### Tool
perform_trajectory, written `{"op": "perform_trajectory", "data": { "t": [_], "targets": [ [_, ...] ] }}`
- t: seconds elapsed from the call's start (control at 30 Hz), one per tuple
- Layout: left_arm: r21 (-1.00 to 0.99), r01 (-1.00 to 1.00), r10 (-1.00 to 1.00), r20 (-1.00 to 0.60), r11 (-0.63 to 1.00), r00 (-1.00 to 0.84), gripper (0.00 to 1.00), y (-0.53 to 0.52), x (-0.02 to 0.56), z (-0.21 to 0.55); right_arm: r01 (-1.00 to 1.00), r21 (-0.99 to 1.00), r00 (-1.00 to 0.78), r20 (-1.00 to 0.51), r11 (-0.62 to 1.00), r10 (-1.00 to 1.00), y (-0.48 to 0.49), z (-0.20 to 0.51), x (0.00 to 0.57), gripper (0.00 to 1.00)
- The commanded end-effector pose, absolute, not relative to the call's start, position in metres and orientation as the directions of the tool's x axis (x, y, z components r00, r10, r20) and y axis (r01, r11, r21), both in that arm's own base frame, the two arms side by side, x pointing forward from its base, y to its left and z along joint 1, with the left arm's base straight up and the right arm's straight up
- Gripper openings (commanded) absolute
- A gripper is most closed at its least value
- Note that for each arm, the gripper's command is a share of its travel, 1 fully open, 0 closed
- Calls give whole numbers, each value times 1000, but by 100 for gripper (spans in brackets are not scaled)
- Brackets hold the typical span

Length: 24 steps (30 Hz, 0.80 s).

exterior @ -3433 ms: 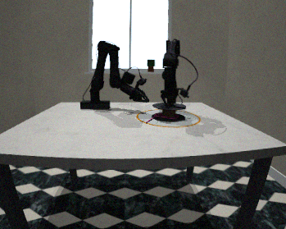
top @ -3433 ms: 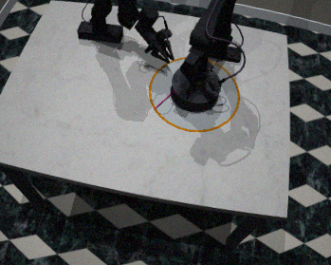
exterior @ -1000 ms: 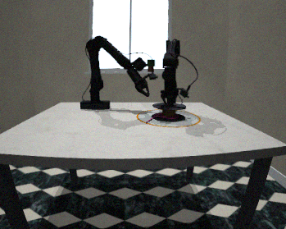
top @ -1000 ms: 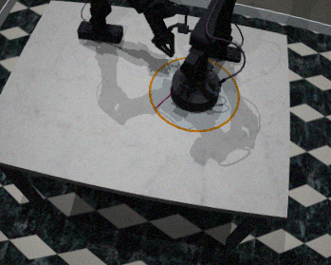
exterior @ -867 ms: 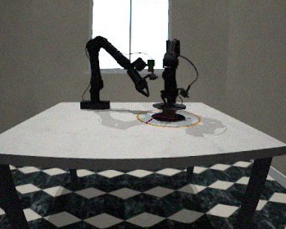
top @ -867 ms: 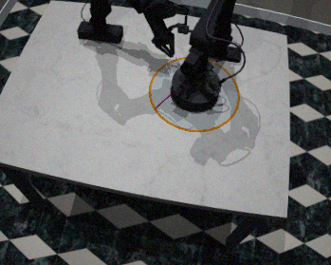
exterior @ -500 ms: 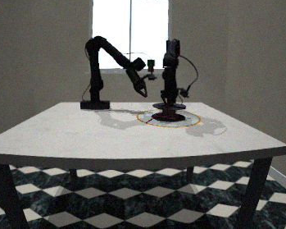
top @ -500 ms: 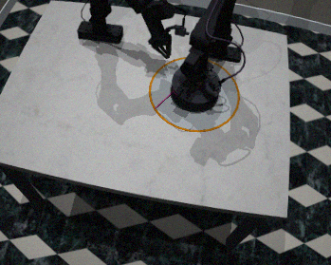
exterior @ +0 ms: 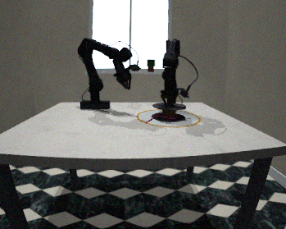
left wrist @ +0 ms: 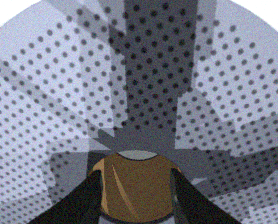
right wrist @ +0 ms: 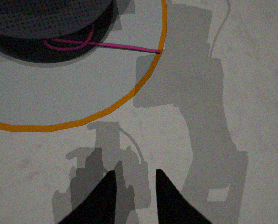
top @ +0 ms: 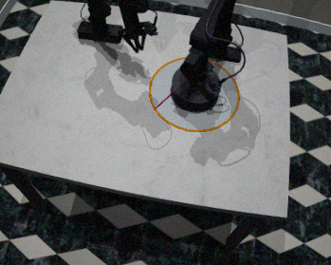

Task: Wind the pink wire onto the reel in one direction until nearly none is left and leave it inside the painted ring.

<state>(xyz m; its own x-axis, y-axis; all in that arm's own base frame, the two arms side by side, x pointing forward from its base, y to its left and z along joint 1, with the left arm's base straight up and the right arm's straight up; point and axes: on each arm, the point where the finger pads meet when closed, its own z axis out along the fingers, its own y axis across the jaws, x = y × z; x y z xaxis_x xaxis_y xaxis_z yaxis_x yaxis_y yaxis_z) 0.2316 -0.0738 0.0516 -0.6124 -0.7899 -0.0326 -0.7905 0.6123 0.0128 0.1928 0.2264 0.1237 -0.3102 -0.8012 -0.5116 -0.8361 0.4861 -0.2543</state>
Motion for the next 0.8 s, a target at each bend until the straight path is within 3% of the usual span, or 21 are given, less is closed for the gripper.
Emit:
{"op": "perform_trajectory", "data": {
  "t": [0.0, 0.4, 0.77],
  "targets": [
    [0, -809, -809, 0, 588, -588, 52, -82, 229, 49, -799, -165, -466, -440, 579, -768, 189, 139, 186, 25],
    [0, -809, -809, 0, 588, -588, 52, -82, 229, 49, -433, -22, -875, -231, 901, -426, 76, 170, 205, 25],
    [0, -809, -809, 0, 588, -588, 52, -82, 229, 49, -137, 4, -988, -71, 991, -136, 17, 182, 221, 25]
  ]
}}
